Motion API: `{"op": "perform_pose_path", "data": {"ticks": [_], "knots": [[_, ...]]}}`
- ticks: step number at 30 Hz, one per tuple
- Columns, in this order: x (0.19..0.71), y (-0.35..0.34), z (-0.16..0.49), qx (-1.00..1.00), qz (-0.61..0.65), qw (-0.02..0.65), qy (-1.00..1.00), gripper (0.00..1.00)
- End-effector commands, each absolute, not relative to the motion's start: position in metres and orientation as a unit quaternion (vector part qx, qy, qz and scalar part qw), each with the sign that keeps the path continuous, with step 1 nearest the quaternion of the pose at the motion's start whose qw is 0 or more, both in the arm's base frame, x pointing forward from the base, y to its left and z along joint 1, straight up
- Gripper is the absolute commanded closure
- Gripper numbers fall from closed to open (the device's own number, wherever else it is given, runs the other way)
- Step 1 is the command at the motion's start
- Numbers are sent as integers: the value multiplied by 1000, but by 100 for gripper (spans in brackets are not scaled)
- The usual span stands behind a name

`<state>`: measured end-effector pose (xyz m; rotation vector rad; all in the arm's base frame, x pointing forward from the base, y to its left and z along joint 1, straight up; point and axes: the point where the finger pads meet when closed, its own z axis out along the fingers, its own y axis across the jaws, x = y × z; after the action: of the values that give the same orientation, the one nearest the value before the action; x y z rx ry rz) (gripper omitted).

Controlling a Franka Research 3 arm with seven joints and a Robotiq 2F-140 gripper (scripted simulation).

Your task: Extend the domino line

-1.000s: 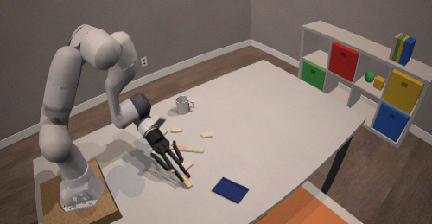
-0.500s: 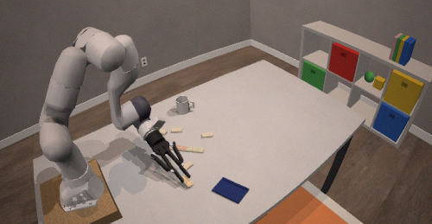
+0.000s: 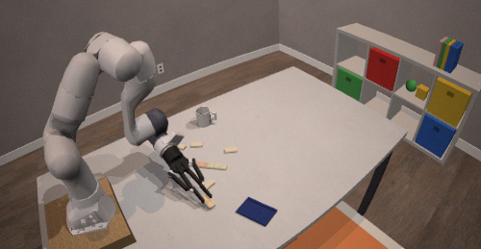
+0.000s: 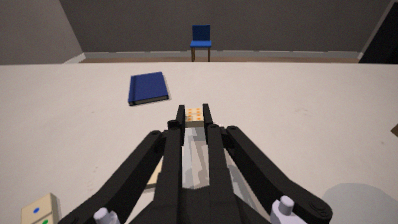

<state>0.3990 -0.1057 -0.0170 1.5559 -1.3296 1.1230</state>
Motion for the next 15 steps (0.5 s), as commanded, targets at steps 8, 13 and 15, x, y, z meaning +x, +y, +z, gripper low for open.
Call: {"op": "perform_pose_path", "data": {"ticks": [8, 13, 15], "knots": [[398, -107, -16, 603, 450, 397, -525, 78], [398, -107, -16, 603, 451, 398, -524, 78], [398, -107, -16, 603, 451, 398, -524, 78]]}}
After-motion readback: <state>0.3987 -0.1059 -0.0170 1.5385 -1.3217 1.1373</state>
